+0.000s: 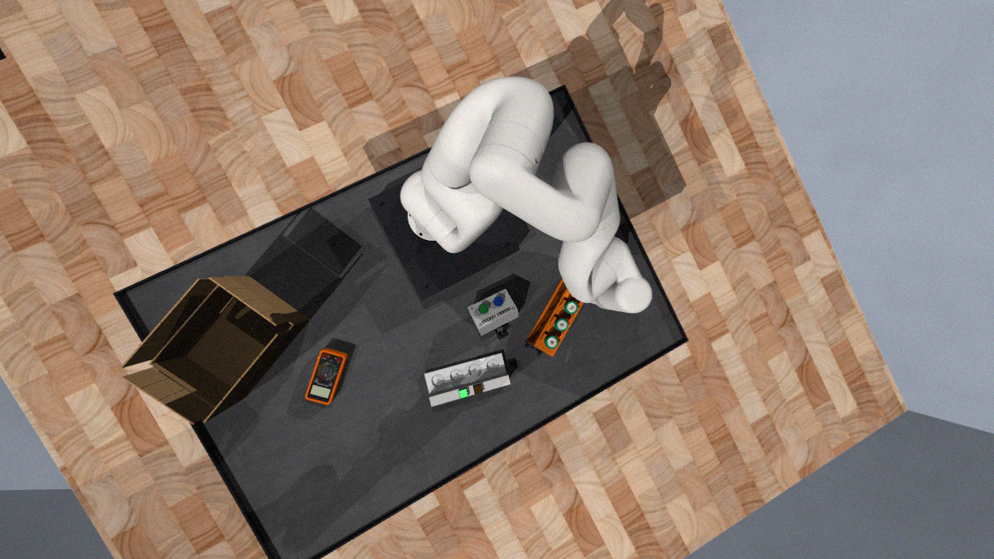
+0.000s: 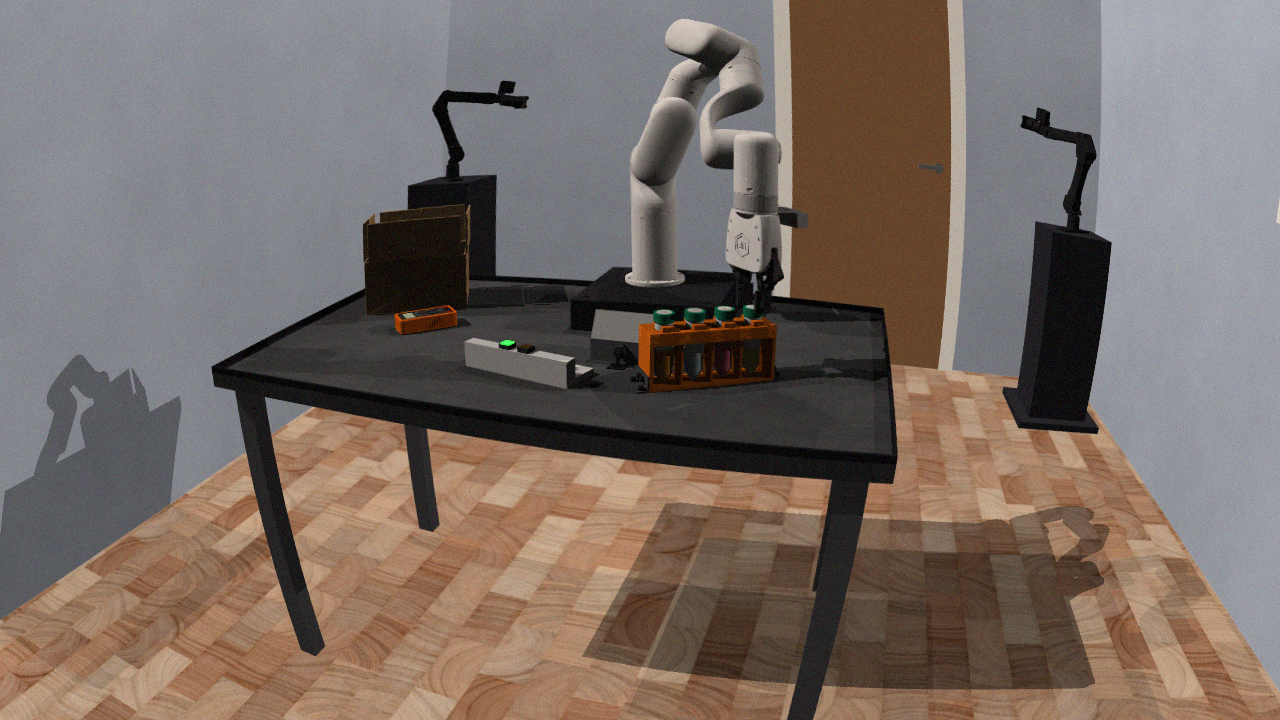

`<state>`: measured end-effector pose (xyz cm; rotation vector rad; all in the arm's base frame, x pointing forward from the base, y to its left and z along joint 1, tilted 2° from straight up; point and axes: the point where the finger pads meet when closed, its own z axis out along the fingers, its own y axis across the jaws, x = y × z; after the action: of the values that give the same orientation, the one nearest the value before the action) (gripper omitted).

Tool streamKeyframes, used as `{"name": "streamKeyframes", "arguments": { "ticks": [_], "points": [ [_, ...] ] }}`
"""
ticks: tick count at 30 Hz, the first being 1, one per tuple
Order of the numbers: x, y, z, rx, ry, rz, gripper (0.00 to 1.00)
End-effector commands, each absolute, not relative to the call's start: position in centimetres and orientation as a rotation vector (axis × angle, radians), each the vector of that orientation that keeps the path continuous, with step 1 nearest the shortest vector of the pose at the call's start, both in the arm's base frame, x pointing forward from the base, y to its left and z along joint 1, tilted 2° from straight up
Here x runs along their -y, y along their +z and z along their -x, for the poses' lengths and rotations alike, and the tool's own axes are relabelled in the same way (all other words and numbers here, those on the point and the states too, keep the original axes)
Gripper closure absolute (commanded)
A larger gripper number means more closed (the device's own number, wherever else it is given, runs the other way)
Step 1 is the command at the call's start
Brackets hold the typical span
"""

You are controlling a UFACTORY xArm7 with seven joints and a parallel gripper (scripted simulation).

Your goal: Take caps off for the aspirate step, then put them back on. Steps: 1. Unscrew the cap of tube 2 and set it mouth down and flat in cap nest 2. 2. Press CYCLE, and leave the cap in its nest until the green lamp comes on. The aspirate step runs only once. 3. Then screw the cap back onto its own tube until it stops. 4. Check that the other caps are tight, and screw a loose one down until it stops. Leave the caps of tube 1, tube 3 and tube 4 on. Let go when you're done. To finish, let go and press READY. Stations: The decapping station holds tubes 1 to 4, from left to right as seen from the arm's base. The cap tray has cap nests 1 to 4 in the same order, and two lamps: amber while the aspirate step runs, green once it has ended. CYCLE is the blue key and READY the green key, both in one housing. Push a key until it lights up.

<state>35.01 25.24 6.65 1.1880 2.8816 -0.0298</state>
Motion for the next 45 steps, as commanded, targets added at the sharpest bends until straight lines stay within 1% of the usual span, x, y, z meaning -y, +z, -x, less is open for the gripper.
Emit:
{"name": "streamKeyframes", "arguments": {
  "ticks": [1,17,18,32,45],
  "points": [
    [-25.31,6.55,-35.12,-2.880,-0.025,-1.188,0.54],
    [-25.29,6.00,-35.13,-2.880,-0.025,-1.188,0.54],
    [-25.29,6.00,-35.13,-2.880,-0.025,-1.188,1.00],
    [-25.29,5.99,-35.14,-2.880,-0.025,-1.188,1.00],
    [-25.29,5.99,-35.14,-2.731,-0.020,-1.496,1.00]
  ]
}}
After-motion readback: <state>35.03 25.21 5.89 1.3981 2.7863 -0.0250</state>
